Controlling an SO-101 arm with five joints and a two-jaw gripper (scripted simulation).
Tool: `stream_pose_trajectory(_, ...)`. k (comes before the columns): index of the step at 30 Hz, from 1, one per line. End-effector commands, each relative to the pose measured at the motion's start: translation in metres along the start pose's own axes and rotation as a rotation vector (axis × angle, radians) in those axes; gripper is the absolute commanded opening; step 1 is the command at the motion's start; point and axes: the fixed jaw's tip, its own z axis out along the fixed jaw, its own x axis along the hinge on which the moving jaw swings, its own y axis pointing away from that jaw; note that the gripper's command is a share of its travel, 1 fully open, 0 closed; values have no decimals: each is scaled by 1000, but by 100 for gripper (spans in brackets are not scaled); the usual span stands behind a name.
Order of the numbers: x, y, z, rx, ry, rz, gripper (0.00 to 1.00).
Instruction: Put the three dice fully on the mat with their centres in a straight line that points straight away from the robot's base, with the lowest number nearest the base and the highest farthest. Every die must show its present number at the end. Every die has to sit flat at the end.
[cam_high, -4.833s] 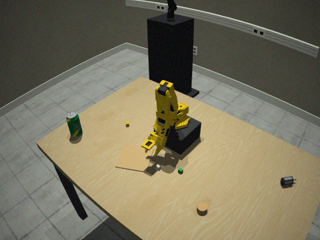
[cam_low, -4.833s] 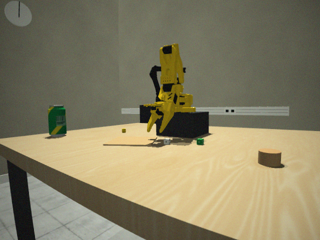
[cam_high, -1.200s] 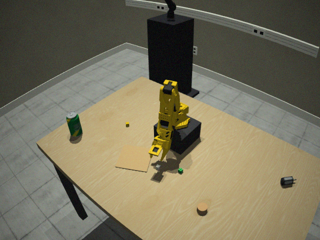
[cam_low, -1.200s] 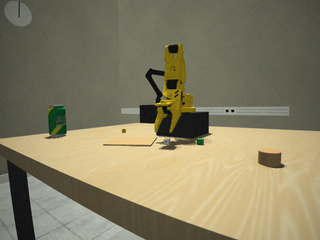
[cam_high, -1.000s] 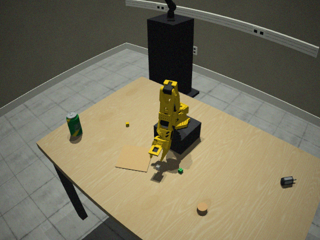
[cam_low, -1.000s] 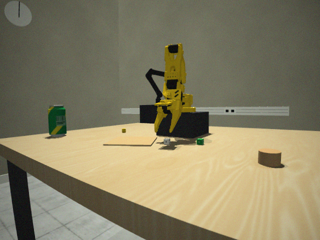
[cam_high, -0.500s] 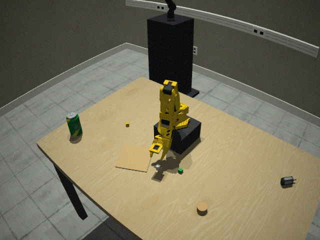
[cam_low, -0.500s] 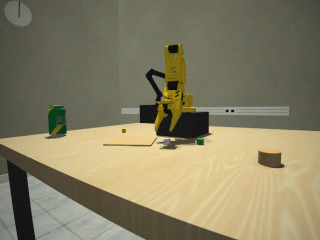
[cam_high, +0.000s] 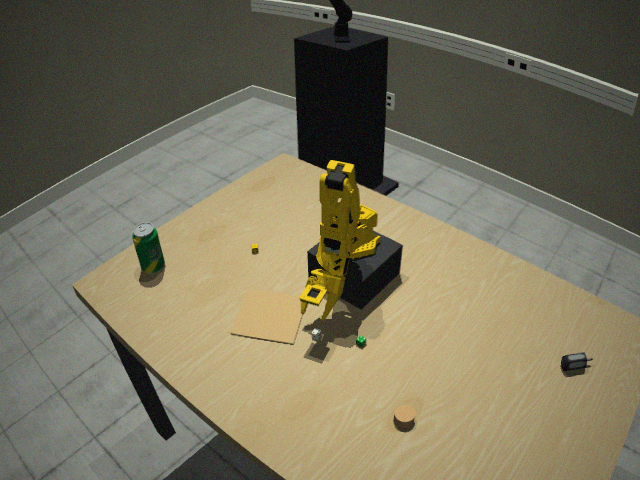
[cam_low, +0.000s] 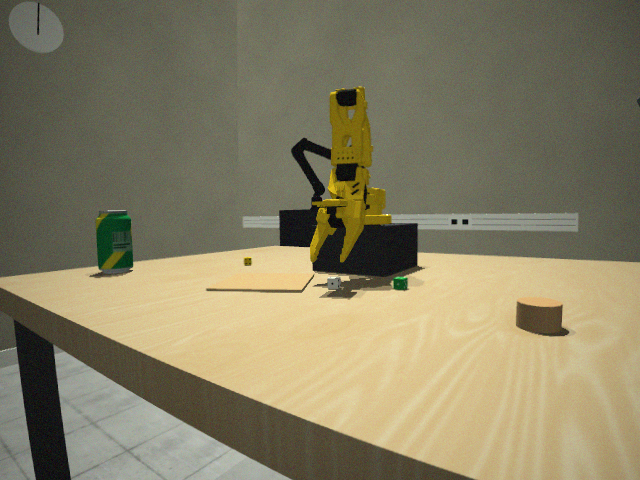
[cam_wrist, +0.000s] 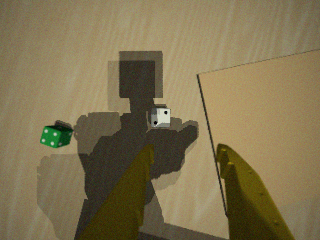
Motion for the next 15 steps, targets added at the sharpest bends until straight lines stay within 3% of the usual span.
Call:
stream_pose_trajectory(1, 6, 5, -1, -16, 21, -22, 25)
stream_pose_trajectory(15, 18, 54, -7, -171, 27, -270, 25)
